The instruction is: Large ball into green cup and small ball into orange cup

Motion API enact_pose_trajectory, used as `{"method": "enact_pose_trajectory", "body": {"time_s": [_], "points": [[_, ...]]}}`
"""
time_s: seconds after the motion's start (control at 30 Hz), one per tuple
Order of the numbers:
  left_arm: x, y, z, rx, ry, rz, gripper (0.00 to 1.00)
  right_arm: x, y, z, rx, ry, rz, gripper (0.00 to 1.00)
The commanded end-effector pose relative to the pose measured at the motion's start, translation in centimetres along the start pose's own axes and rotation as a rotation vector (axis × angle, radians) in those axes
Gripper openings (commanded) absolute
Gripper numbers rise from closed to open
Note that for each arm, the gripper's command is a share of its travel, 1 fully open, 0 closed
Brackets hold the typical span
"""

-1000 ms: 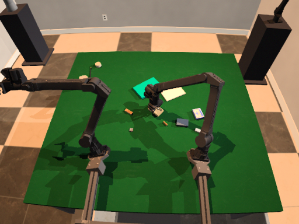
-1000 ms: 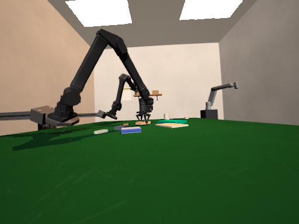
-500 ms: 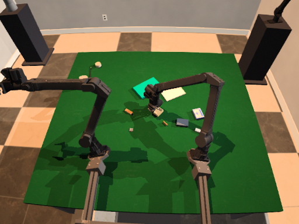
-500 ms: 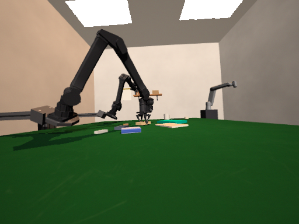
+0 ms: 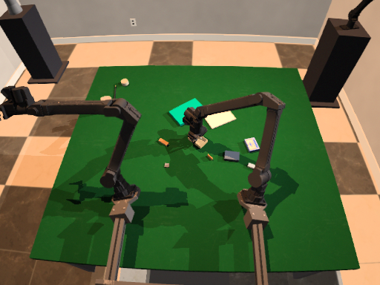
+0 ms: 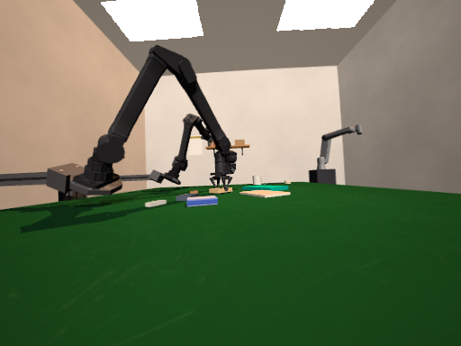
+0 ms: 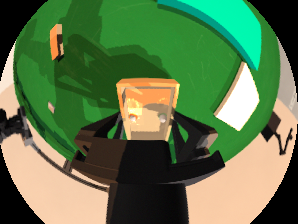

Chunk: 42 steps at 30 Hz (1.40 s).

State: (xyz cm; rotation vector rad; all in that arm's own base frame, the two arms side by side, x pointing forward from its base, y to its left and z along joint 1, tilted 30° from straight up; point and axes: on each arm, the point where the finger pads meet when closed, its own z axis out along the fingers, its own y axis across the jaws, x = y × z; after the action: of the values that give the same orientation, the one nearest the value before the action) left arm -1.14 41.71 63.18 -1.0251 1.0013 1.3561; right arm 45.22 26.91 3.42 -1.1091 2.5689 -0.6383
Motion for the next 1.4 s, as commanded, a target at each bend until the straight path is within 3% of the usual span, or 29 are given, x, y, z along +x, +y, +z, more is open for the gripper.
{"method": "enact_pose_trajectory", "body": {"time_s": [0.0, 0.97, 1.0, 1.37], "points": [[-0.99, 0.62, -0.46, -0.012, -0.035, -0.004, 1.00, 0.44, -0.37, 1.16, -0.002, 0.011, 0.006, 0.70], [-0.99, 0.62, -0.46, -0.012, -0.035, -0.004, 1.00, 0.41, -0.43, 1.30, -0.002, 0.009, 0.008, 0.70], [-0.99, 0.62, -0.46, -0.012, -0.035, -0.004, 1.00, 0.41, -0.43, 1.30, -0.002, 0.009, 0.008, 0.87], [-0.99, 0.62, -0.46, -0.012, -0.035, -0.004, 1.00, 0.41, -0.43, 1.30, -0.002, 0.009, 0.008, 0.87]]}}
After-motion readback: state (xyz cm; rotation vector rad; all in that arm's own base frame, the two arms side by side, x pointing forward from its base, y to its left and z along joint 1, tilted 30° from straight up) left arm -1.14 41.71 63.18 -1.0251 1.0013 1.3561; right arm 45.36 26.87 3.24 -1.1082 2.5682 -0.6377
